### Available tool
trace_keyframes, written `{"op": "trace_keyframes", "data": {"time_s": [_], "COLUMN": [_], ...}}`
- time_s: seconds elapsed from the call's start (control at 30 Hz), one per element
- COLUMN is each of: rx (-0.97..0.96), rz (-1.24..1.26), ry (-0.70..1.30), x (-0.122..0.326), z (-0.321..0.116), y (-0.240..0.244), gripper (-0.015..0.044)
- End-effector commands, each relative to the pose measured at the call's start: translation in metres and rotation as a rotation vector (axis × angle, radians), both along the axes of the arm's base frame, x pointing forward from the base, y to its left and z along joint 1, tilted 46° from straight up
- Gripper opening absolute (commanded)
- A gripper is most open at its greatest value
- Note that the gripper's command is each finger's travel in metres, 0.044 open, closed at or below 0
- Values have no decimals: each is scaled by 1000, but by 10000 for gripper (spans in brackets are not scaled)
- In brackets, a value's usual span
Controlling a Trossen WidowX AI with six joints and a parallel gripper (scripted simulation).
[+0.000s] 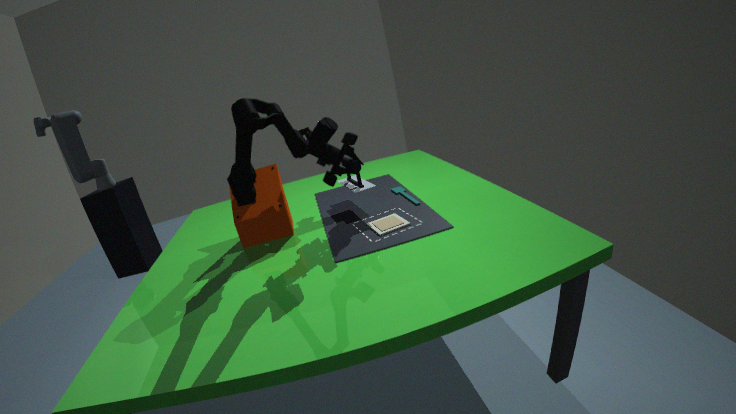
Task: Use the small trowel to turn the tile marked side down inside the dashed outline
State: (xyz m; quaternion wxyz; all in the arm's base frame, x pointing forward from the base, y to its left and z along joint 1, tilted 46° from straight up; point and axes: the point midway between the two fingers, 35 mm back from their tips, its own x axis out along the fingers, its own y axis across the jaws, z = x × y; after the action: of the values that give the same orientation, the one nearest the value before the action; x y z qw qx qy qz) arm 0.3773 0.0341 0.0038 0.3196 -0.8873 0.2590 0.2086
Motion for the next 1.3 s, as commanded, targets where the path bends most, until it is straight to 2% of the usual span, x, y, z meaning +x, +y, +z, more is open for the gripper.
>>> {"op": "trace_keyframes", "data": {"time_s": [0.0, 1.0, 1.27], "rx": [6, 1, 44], "rz": [4, -3, -128], "ry": [-7, 1, 21], "x": [1, 0, -2], "z": [1, -1, -27], "y": [3, 0, 10], "gripper": [0, 0, 0]}}
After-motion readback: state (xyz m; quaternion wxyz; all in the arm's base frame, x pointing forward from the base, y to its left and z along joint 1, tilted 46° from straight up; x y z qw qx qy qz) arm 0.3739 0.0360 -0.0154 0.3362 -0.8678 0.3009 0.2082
